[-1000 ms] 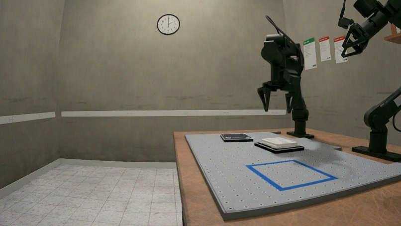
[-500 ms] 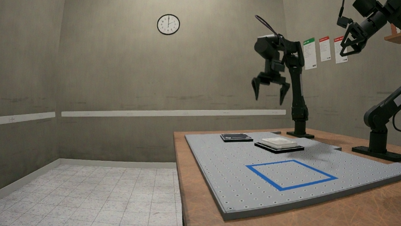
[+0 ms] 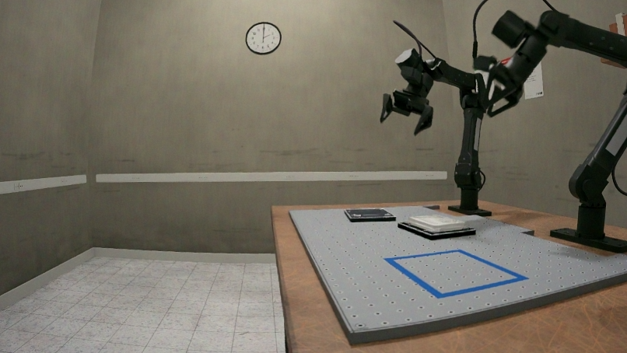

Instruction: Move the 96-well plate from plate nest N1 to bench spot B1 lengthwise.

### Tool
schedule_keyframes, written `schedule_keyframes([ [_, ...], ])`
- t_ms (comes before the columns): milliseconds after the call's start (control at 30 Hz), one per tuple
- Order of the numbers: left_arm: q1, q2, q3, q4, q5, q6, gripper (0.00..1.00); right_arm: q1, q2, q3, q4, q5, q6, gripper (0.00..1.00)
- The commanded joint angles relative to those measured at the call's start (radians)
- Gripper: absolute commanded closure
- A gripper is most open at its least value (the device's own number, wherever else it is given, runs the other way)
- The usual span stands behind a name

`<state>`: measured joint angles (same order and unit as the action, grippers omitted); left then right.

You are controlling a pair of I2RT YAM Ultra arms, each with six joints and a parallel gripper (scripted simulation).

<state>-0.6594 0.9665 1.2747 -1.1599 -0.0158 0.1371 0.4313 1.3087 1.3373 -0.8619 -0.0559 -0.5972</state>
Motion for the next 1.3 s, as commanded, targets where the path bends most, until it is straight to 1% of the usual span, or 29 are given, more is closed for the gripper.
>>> schedule_keyframes([
  [0,-0.012,0.055,-0.033,0.133,-0.012,-0.014,0.00,-0.059,-0.083,-0.048,0.164,-0.048,0.080,0.00],
  [67,-0.015,0.099,-0.059,0.179,-0.014,-0.015,0.00,-0.101,-0.126,-0.081,0.223,-0.060,0.116,0.00],
  [133,-0.015,0.099,-0.059,0.179,-0.014,-0.015,0.00,-0.101,-0.126,-0.081,0.223,-0.060,0.116,0.00],
  [300,-0.021,0.208,-0.135,0.293,-0.021,-0.019,0.00,-0.217,-0.228,-0.169,0.398,-0.080,0.235,0.00],
  [467,-0.025,0.292,-0.184,0.374,-0.024,-0.022,0.00,-0.304,-0.283,-0.224,0.537,-0.066,0.344,0.00],
  [633,-0.028,0.362,-0.223,0.437,-0.026,-0.024,0.00,-0.377,-0.308,-0.263,0.688,-0.035,0.470,0.00],
  [700,-0.028,0.362,-0.223,0.437,-0.026,-0.024,0.00,-0.377,-0.308,-0.263,0.688,-0.035,0.470,0.00],
  [767,-0.030,0.387,-0.237,0.453,-0.026,-0.025,0.00,-0.403,-0.297,-0.280,0.769,-0.003,0.532,0.00],
  [833,-0.030,0.398,-0.244,0.439,-0.025,-0.024,0.00,-0.420,-0.286,-0.289,0.814,0.020,0.568,0.00],
  [1000,-0.030,0.392,-0.234,0.436,-0.024,-0.024,0.00,-0.438,-0.268,-0.285,0.877,0.059,0.611,0.00],
  [1267,-0.030,0.392,-0.234,0.436,-0.024,-0.024,0.00,-0.438,-0.257,-0.278,0.868,0.055,0.597,0.00],
])
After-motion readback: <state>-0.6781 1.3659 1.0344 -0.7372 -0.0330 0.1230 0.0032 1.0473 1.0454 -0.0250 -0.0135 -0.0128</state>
